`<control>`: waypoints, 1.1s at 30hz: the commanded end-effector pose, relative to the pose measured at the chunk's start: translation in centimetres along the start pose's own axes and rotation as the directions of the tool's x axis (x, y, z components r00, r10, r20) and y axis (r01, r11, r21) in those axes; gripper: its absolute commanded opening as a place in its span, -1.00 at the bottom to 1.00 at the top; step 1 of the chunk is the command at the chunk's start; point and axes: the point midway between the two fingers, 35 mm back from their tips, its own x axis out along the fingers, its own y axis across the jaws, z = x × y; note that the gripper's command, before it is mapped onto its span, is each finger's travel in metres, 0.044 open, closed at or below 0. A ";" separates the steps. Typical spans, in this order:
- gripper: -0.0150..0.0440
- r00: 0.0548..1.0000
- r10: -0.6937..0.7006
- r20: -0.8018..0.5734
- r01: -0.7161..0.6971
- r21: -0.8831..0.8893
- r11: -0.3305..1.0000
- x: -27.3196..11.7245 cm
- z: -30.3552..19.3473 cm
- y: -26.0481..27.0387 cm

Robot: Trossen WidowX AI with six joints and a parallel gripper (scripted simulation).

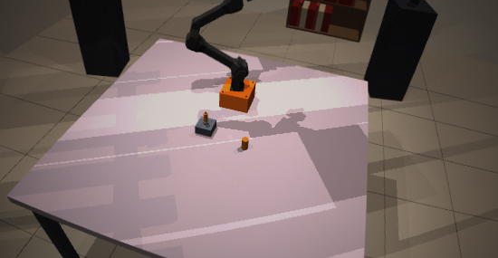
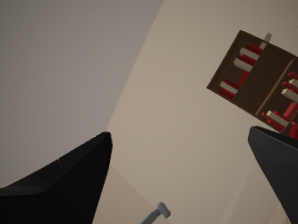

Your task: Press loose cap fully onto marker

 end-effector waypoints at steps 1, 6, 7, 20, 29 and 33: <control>0.78 1.000 -0.001 0.009 0.001 -0.004 1.000 0.0 0.2 -0.1; 0.34 0.971 -0.082 0.226 0.098 -0.064 0.993 -0.4 5.8 -3.6; 0.34 0.956 -0.109 0.272 0.132 -0.067 0.989 -0.7 7.2 -4.6; 0.34 0.622 -0.357 0.697 0.497 0.002 0.868 -8.9 20.5 -12.8; 0.34 0.166 -0.514 0.841 0.703 0.265 0.660 -21.7 26.6 -18.2; 0.34 -0.020 -0.550 0.835 0.735 0.385 0.558 -27.7 27.5 -19.3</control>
